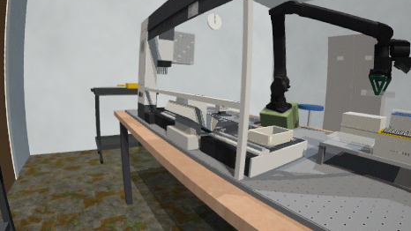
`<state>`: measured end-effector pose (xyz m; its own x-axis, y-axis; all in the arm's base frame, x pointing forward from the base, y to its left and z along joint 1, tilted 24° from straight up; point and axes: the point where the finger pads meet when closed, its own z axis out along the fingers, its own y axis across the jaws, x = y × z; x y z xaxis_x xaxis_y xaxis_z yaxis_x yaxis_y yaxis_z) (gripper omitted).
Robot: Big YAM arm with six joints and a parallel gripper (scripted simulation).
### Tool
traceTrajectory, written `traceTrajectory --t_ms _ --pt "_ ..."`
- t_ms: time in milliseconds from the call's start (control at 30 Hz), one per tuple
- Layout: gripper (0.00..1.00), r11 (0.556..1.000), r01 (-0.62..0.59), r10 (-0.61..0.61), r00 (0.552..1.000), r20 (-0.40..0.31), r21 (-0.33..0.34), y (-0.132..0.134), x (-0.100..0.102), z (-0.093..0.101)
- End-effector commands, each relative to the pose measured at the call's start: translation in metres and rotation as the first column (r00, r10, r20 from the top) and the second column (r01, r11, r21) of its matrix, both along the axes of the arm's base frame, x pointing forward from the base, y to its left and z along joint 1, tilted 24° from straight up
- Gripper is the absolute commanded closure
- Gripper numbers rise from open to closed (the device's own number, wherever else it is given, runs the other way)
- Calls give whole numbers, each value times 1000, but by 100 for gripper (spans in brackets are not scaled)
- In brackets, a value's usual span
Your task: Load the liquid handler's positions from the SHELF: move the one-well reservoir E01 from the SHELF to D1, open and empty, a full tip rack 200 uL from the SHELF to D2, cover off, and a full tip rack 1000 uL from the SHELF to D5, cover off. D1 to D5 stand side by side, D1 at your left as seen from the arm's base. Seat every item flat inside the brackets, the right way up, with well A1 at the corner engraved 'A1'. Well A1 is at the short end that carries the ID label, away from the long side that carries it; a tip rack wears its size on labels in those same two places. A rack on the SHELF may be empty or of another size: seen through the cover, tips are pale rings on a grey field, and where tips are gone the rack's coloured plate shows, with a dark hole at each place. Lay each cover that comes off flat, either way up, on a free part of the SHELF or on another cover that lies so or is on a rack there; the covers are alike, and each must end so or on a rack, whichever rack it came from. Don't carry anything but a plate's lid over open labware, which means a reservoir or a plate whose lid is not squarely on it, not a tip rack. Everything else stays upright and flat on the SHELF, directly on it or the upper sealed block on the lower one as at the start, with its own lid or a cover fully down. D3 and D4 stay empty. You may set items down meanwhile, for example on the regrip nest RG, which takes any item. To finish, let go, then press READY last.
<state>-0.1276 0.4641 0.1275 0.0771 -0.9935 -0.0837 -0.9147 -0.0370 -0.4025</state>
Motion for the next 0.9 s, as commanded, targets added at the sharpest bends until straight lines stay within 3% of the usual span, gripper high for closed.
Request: traceTrajectory --t_ms 0,233,267,300,567,667,800,867 --pt "100 999 -10 11 1000 -18 42 11 -7 18" --pt "100 999 -10 11 1000 -18 42 11 -7 18" --pt "100 998 -6 7 1000 -24 59 20 -3 29" --pt "100 999 -10 11 1000 -18 42 11 -7 18" --pt "100 999 -10 11 1000 -18 42 11 -7 18" --pt "100 1000 -4 4 1000 -2 8 8 6 -4" --pt "100 1000 -12 12 1000 -8 23 13 2 -5" --pt "100 1000 -17 17 1000 -1 7 7 3 -14"
